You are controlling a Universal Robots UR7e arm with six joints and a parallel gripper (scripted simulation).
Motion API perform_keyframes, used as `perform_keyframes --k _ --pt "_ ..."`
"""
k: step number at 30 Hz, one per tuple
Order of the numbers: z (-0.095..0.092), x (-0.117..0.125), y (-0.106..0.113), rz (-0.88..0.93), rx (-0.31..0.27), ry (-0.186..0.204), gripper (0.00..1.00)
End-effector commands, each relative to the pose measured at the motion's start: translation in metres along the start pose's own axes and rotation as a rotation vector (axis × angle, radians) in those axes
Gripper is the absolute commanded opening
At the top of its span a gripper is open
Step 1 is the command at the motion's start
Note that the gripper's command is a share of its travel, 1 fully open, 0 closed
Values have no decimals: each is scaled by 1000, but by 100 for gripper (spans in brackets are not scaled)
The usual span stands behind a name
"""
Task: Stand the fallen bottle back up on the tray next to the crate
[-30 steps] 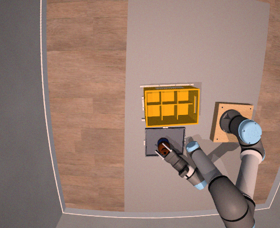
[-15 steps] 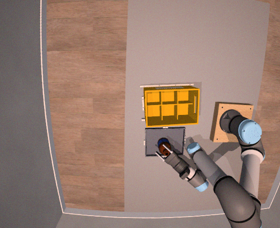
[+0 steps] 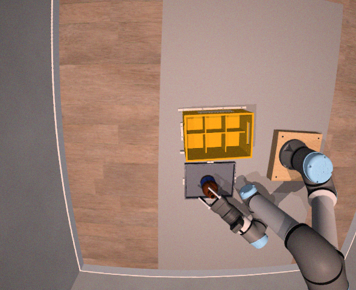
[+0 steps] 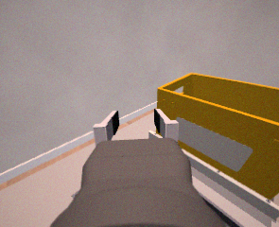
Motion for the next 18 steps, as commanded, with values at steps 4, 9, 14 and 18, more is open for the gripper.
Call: perform_keyframes --k 4,9,14,18 --pt "-7 2 -16 -8 -5 3 100" --pt "-10 3 -26 -7 -5 3 100" --pt "-13 3 -33 -6 -5 3 100" --pt "-14 4 -37 -6 -4 3 100"
Point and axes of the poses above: the point where the finger pads meet when closed, its own z axis out along the fingers, its own x axis across the jaws, y = z × x, the point moved 4 cm from there along -z, back along the fingers, and after that the axes turned 6 degrees about -z, right-handed, at the moved point
